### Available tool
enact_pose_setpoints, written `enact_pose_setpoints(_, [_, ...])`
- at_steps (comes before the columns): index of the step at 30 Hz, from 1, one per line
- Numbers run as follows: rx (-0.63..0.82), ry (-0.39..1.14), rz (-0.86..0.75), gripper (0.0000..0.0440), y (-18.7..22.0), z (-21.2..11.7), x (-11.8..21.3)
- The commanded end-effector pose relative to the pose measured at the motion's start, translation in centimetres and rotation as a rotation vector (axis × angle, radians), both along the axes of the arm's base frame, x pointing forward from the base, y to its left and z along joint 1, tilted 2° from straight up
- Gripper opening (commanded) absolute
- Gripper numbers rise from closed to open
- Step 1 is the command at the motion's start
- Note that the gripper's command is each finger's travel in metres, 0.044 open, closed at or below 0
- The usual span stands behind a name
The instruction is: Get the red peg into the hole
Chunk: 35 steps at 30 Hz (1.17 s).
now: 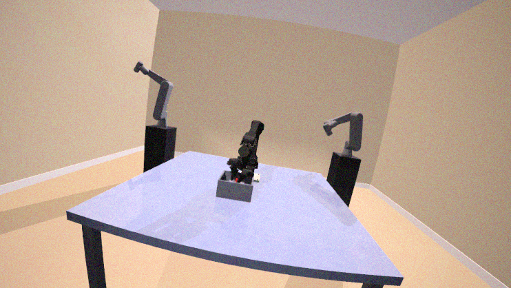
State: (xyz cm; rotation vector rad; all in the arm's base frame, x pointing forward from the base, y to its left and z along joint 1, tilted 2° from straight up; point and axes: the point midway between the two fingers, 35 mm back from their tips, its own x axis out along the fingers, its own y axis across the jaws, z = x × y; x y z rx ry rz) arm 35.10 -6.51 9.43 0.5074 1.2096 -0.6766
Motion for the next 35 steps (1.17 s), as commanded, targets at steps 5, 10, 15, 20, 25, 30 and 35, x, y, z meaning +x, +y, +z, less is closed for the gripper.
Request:
enact_pose_setpoints(5, [0.053, 0.001, 0.018, 0.042, 0.5, 1.2, 2.1])
enact_pose_setpoints(10, [0.095, -0.012, 0.033, 0.044, 1.1, 2.4, 3.6])
enact_pose_setpoints(15, [0.129, -0.036, 0.057, 0.044, 1.9, 3.9, 5.2])
enact_pose_setpoints(20, [0.158, -0.072, 0.082, 0.044, 2.9, 5.3, 6.7])
enact_pose_setpoints(25, [0.166, -0.087, 0.092, 0.044, 3.3, 5.9, 7.3])
enact_pose_setpoints(30, [0.166, -0.089, 0.093, 0.044, 3.4, 5.9, 7.3])
enact_pose_setpoints(35, [0.166, -0.092, 0.096, 0.044, 3.4, 6.0, 7.4])
